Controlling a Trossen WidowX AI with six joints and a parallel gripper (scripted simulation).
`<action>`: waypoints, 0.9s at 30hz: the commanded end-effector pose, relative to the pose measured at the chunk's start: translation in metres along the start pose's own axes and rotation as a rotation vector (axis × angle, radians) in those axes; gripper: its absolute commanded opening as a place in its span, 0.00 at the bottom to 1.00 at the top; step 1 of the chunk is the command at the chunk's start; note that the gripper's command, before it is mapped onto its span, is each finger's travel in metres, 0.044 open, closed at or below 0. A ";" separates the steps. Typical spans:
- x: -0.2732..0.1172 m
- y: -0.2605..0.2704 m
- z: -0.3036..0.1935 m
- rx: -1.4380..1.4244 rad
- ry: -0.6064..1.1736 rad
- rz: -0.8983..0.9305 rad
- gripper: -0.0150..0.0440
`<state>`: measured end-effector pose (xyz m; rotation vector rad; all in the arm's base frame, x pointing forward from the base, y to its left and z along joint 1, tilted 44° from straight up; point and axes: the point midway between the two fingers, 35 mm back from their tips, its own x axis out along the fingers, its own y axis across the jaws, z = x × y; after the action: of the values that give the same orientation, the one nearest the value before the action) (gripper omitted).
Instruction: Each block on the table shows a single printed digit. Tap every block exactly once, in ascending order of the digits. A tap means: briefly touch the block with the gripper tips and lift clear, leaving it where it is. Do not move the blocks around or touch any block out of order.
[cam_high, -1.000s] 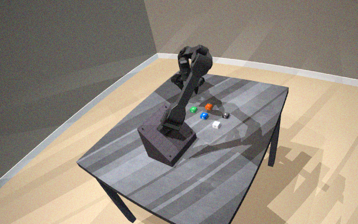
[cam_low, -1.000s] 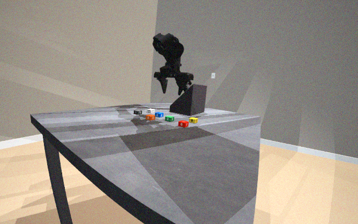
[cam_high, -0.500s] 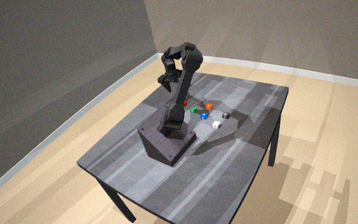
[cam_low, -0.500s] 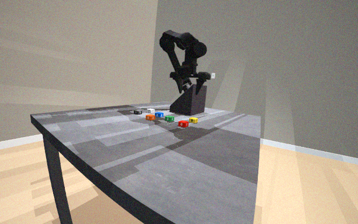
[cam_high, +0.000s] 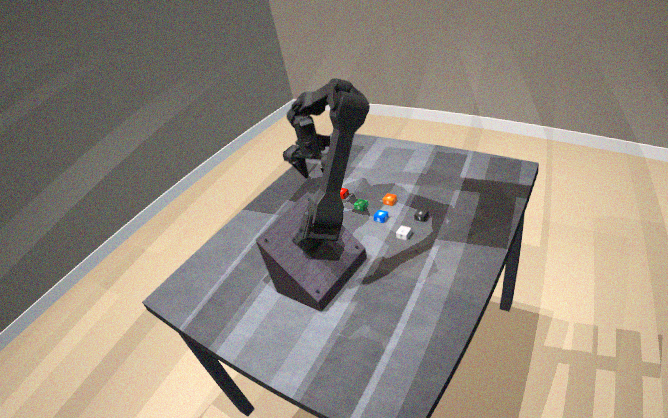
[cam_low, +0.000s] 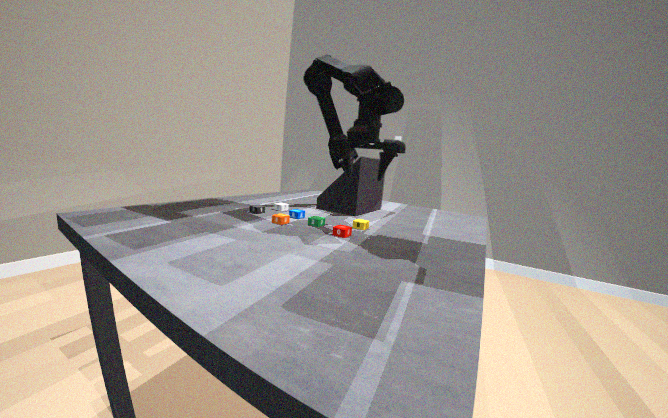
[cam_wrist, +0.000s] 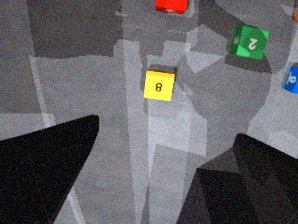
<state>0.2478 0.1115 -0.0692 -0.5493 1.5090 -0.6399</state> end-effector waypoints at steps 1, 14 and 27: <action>0.002 0.001 -0.002 0.001 0.007 -0.002 0.93; -0.001 0.007 0.047 0.002 0.005 0.000 0.93; 0.002 0.005 0.095 0.004 0.004 -0.003 0.93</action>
<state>0.3394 0.1083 -0.0716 -0.5343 1.5081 -0.6474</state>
